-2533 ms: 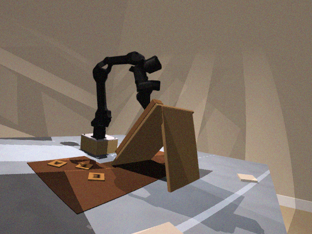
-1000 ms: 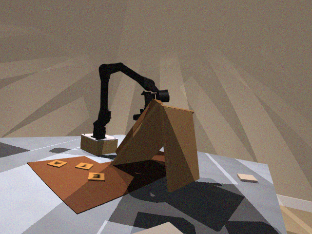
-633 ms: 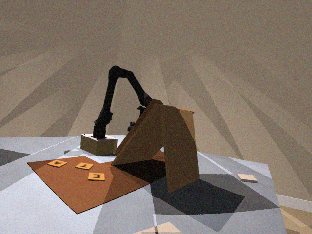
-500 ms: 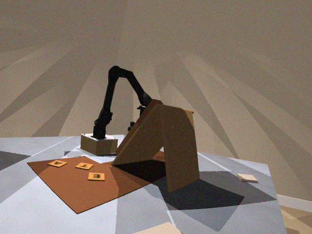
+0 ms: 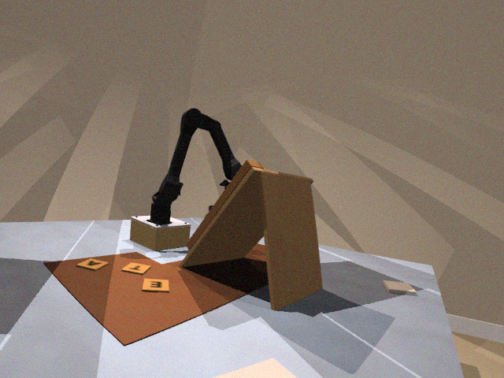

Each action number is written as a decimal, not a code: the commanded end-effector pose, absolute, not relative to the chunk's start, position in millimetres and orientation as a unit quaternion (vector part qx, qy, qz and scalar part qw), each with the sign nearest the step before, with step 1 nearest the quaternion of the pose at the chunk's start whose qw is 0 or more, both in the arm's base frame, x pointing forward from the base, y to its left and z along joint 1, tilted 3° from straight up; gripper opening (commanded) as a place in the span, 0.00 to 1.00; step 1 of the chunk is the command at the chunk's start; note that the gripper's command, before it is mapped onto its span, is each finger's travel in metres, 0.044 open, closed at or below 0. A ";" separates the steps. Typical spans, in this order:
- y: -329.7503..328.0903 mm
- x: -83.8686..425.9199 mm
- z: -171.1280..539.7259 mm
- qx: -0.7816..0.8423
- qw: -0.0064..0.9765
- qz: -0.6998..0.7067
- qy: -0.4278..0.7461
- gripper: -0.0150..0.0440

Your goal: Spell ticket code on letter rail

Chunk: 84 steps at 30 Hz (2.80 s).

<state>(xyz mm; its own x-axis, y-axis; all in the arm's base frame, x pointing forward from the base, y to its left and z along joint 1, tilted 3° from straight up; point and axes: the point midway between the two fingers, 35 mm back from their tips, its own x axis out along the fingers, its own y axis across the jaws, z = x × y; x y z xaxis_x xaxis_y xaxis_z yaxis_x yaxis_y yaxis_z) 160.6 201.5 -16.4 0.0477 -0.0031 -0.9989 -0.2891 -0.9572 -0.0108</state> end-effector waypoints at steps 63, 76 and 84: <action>201.1 158.1 -25.4 -0.718 0.103 0.681 0.101 0.25; 201.0 156.5 -19.5 -0.718 0.103 0.681 0.100 0.25; 200.9 155.7 -15.8 -0.718 0.103 0.681 0.100 0.25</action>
